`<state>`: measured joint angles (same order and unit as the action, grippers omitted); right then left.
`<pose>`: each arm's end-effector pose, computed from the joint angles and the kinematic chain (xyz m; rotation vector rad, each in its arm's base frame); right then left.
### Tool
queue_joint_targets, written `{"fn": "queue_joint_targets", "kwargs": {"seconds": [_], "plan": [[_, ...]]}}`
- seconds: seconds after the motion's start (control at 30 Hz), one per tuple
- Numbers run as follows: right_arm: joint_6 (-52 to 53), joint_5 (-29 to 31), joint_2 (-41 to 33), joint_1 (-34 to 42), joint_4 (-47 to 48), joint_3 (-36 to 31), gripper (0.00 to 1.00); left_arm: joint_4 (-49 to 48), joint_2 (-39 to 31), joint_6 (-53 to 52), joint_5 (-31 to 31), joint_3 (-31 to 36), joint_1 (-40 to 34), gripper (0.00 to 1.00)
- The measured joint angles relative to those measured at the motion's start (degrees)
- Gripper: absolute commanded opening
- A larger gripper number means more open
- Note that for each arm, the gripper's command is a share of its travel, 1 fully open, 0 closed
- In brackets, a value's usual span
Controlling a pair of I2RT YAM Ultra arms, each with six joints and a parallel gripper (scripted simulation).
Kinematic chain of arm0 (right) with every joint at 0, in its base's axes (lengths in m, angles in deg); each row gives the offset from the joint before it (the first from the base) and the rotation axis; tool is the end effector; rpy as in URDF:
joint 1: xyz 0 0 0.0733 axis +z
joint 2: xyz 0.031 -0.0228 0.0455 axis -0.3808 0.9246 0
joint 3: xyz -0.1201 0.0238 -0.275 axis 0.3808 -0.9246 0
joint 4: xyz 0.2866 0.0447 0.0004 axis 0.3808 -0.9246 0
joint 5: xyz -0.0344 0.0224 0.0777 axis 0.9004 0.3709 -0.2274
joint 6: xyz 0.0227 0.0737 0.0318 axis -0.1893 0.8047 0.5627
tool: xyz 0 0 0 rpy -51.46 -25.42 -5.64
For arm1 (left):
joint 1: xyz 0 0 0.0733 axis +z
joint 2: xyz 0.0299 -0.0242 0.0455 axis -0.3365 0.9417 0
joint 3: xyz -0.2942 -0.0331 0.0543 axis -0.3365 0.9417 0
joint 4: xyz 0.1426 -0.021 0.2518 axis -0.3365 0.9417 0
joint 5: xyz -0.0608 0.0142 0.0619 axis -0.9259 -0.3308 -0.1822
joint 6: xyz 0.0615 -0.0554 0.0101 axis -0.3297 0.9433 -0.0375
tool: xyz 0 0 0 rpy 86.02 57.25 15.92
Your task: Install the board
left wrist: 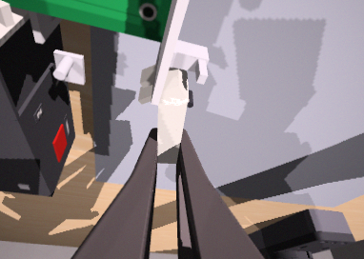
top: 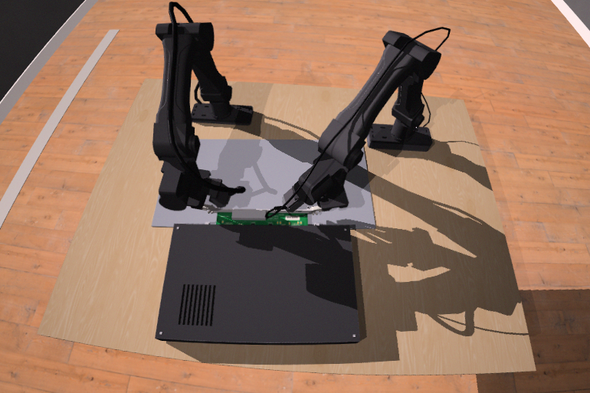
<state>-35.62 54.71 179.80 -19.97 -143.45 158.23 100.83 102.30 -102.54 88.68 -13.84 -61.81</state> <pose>0.3874 0.0172 0.1476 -2.1116 2.2929 -0.0325 0.2924 -0.2618 0.1251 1.9389 2.4438 0.0215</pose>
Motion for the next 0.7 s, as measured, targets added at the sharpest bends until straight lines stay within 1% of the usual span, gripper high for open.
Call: {"fn": "queue_joint_targets", "kwargs": {"seconds": [0.33, 0.7], "plan": [[-6.01, 0.02, 0.74, -0.04, -0.26, 1.05, 0.03, 0.15, 0.46, -6.91, 0.02, -0.68, 0.52, 0.03], [-7.17, 0.02, 0.85, -0.04, -0.24, 1.2, 0.03, 0.13, 0.55, -8.57, 0.13, -0.81, 0.59, 0.03]]}}
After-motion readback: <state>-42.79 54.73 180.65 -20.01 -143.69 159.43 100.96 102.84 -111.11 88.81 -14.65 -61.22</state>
